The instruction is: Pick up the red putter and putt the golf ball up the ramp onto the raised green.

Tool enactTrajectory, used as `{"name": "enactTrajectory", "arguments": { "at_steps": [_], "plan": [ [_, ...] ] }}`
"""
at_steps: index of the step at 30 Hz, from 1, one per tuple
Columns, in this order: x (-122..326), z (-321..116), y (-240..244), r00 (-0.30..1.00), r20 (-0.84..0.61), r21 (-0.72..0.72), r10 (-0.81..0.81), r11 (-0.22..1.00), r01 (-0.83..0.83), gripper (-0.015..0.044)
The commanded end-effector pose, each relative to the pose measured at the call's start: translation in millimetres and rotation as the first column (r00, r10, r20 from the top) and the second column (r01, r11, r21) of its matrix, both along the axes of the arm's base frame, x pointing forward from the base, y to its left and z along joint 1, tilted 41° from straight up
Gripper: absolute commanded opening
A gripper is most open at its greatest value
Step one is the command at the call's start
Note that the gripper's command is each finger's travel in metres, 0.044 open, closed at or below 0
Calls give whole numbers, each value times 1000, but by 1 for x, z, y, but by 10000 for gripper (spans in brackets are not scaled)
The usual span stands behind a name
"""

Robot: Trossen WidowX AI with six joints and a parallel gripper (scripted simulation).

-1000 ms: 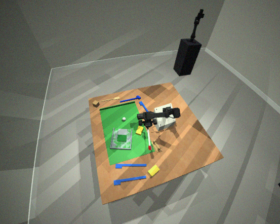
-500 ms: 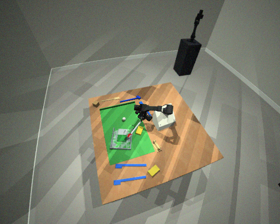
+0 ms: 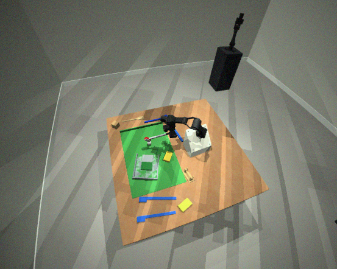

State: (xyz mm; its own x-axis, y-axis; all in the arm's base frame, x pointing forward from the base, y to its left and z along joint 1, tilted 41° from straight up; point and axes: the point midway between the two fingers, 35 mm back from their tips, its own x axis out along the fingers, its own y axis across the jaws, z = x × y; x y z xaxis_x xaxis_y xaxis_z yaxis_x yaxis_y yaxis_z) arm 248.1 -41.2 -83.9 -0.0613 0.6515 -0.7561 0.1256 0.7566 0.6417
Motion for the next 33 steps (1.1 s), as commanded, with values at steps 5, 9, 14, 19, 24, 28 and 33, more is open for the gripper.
{"name": "enactTrajectory", "arguments": {
  "at_steps": [5, 9, 14, 19, 24, 28, 33],
  "plan": [
    [-6, -12, -20, 984, -117, -30, -136, 991, 133, 0],
    [-6, -12, -20, 984, -117, -30, -136, 991, 133, 0],
    [-6, -23, -11, 984, -117, -30, -136, 991, 134, 0],
    [-8, -42, 6, 984, -117, -28, -136, 991, 133, 0],
    [-9, -43, 7, 984, -117, -28, -136, 991, 133, 0],
    [-9, -47, 10, 984, -117, -28, -136, 991, 134, 0],
    [-9, -53, 15, 984, -117, -28, -136, 991, 134, 0]
  ]
}}
